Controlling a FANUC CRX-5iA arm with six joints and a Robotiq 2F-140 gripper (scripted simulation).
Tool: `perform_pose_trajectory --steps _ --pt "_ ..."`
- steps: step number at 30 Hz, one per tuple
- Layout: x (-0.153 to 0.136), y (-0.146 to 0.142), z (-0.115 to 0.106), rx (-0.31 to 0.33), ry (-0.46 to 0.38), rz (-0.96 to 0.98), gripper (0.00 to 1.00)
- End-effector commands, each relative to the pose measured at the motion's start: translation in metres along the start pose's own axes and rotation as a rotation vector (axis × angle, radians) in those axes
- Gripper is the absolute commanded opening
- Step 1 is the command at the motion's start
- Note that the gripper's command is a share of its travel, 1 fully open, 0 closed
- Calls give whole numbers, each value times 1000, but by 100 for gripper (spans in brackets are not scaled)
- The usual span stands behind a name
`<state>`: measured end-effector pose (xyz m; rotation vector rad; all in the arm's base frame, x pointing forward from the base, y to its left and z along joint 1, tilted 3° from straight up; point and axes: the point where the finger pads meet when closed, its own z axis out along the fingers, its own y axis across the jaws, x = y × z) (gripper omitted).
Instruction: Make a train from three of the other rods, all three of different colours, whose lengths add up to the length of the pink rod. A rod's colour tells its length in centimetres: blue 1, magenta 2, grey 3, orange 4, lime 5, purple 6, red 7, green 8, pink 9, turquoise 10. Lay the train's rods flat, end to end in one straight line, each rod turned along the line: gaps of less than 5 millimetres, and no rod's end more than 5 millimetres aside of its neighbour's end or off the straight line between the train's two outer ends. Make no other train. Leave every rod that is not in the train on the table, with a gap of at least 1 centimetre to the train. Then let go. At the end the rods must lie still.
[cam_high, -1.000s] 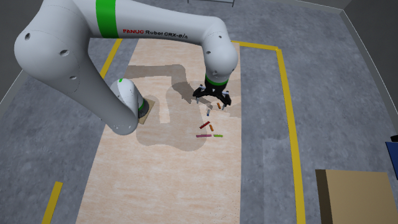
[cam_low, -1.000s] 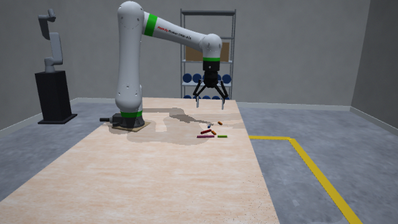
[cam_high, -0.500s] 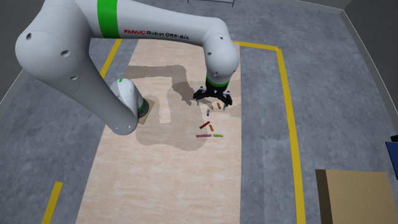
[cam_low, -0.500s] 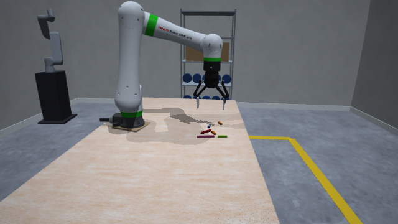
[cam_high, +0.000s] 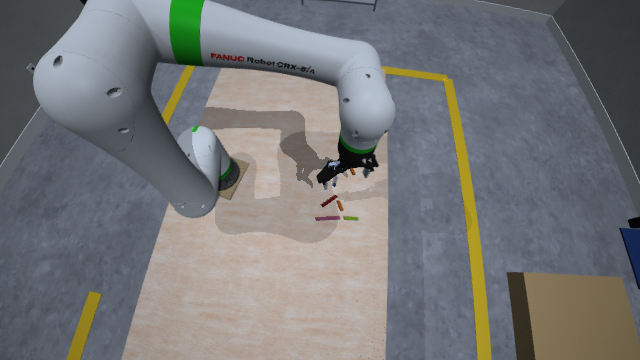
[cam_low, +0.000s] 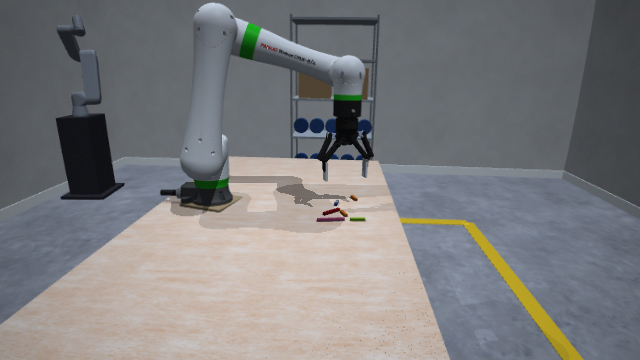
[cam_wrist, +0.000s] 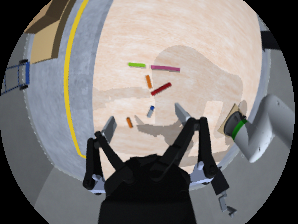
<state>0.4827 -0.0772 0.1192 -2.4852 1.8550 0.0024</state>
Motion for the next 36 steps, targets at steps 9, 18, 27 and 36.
perform_pose_trajectory --steps 9,18,27,36 --pt "37 -3 5 3 -15 -426 100" --pt "60 -3 9 5 -15 -673 100" --pt "95 -1 15 8 -14 -1037 100" --pt "114 2 19 10 -14 -1232 100"
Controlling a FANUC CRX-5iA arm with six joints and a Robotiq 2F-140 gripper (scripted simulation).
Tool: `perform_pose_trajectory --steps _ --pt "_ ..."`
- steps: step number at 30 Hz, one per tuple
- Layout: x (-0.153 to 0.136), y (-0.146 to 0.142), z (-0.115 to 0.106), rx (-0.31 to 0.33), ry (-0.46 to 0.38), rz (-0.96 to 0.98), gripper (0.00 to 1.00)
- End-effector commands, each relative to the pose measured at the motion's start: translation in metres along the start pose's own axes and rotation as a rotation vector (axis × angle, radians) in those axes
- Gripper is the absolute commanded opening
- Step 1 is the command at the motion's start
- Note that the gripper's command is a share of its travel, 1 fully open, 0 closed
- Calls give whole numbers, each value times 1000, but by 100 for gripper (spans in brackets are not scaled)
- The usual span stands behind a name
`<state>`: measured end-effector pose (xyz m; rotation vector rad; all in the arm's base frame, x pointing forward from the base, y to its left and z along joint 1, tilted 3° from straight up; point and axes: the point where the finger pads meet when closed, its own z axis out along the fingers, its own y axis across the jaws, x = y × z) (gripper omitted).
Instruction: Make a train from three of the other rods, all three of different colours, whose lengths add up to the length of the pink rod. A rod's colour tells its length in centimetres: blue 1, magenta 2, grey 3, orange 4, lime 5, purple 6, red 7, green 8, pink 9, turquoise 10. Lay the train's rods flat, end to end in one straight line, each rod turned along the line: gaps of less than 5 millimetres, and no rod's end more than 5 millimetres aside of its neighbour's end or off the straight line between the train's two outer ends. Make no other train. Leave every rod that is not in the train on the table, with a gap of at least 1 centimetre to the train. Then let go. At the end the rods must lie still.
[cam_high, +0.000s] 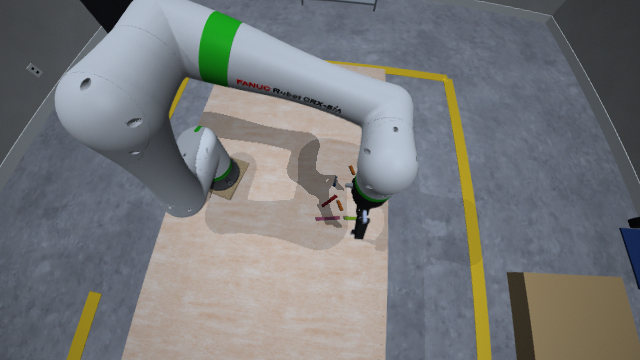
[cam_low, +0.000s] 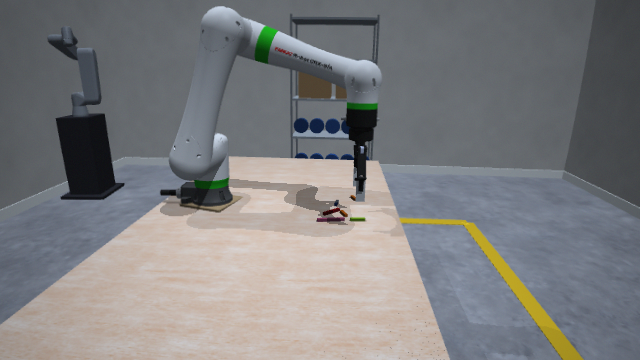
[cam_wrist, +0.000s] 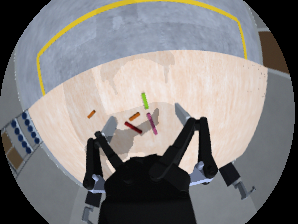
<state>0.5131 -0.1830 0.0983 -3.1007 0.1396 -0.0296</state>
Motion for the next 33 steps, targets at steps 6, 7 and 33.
perform_pose_trajectory --steps 6,7,33 --pt "1 4 1 12 -3 -53 15" --pt "1 4 1 12 -3 -53 15" --pt "1 4 1 12 -3 -53 15"
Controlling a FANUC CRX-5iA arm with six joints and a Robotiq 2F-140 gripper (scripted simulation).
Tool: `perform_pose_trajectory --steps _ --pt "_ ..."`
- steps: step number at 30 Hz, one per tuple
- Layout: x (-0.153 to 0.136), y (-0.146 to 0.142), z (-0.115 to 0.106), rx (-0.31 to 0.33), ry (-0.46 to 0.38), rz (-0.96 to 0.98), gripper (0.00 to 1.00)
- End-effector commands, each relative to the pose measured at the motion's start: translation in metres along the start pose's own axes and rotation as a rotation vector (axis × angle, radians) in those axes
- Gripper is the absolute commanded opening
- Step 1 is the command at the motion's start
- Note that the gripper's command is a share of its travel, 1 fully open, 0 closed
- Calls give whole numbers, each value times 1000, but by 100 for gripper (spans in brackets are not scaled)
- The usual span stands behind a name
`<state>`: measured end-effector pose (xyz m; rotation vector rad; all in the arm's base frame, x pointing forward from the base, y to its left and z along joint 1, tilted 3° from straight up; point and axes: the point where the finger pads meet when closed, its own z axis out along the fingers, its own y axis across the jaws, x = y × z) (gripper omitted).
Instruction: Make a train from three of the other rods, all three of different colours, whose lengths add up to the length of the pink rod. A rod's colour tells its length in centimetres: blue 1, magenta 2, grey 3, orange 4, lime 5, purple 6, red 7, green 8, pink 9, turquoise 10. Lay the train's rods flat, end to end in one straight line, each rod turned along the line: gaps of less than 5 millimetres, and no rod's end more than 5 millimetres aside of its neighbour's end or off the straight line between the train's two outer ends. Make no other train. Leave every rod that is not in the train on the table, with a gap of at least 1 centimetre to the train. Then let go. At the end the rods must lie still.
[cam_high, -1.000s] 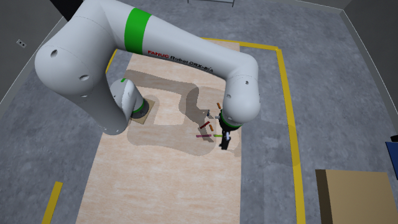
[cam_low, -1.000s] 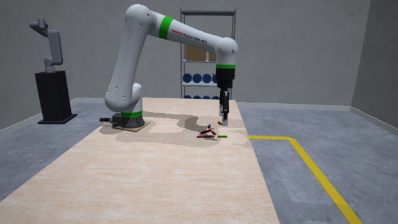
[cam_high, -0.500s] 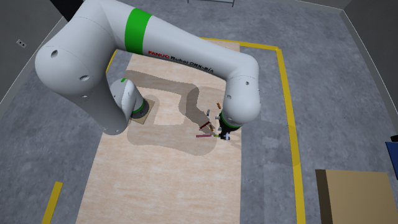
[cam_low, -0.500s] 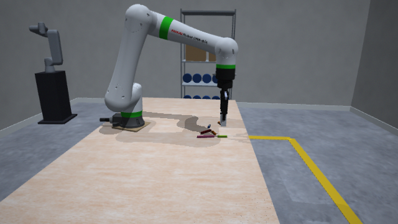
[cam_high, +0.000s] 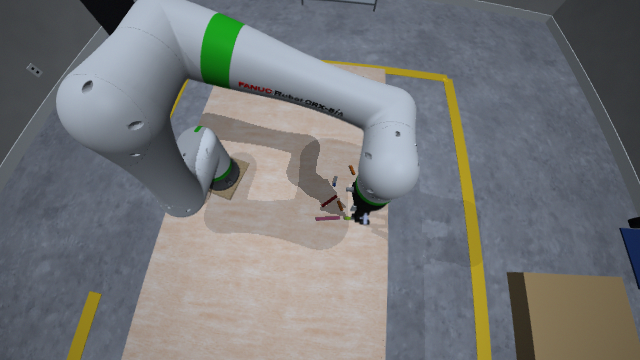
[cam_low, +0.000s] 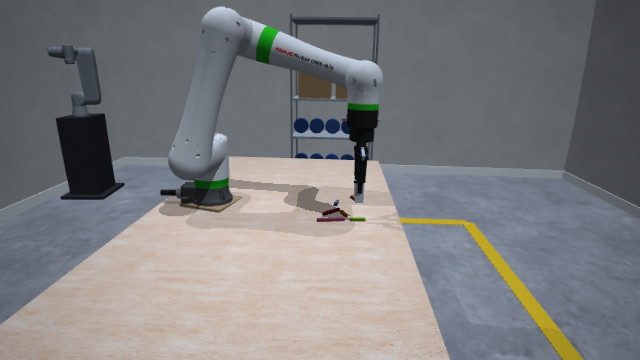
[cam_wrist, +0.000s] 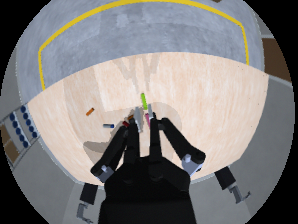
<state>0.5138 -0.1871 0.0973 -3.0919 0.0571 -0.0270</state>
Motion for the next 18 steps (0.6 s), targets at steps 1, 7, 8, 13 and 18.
perform_pose_trajectory --steps 1,7,8,13,18 --pt "0 0 0 0 0 0 15" --pt "0 0 0 0 0 0 15" --pt "0 0 0 0 0 0 15" --pt "0 0 1 0 0 0 15" --pt "0 0 2 0 0 0 15"
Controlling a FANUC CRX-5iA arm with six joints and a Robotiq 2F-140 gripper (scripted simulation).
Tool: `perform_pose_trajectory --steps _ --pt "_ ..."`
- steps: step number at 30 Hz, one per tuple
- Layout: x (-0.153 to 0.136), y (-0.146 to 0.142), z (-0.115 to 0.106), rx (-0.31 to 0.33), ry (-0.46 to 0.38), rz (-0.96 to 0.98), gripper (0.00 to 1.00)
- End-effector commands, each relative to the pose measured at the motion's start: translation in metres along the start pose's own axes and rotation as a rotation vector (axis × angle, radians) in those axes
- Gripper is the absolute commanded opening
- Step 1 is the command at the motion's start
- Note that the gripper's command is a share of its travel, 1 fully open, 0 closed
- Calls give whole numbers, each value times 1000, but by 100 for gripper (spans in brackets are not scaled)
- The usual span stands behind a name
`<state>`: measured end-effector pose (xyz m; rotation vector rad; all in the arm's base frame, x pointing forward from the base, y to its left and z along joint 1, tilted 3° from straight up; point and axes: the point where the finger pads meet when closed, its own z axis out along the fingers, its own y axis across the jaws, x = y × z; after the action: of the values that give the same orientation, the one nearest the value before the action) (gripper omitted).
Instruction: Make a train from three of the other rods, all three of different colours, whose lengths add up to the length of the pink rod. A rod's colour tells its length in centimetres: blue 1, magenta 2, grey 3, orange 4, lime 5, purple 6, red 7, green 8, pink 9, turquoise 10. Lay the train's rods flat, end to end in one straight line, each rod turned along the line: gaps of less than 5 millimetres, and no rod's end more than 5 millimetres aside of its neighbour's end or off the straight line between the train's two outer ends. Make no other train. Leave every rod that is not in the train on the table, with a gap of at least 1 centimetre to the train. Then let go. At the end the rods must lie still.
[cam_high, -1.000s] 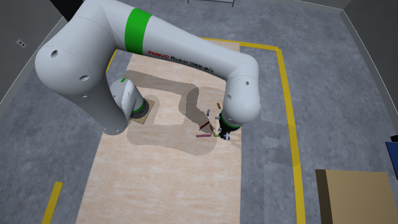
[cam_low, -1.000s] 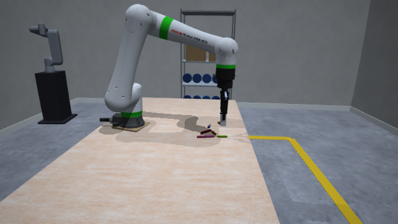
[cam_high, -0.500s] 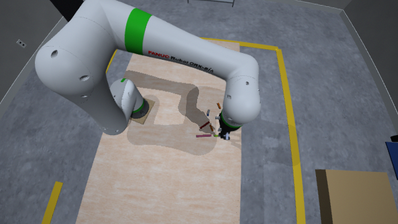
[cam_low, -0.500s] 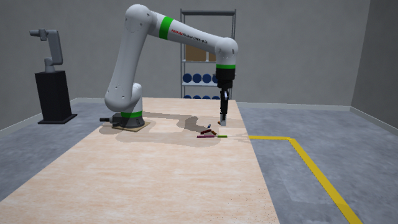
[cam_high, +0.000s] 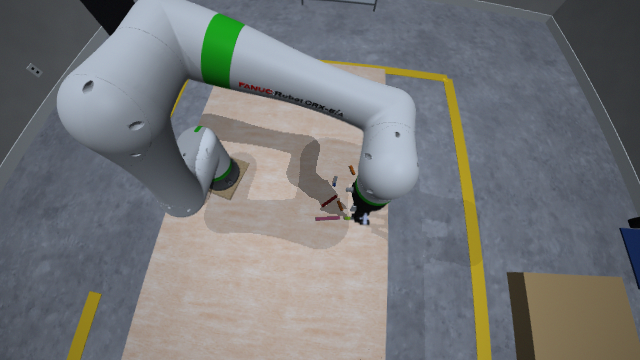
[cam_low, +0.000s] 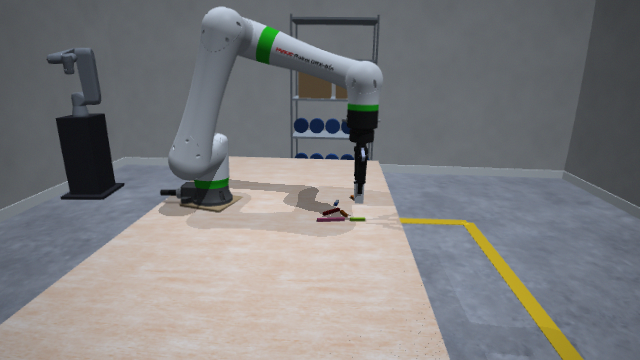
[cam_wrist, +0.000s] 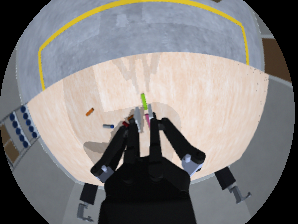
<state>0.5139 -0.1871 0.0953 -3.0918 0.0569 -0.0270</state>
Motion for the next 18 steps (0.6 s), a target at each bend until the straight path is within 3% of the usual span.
perform_pose_trajectory --steps 1,18 --pt "0 0 1 0 0 0 15" --pt "0 0 19 0 0 0 15"
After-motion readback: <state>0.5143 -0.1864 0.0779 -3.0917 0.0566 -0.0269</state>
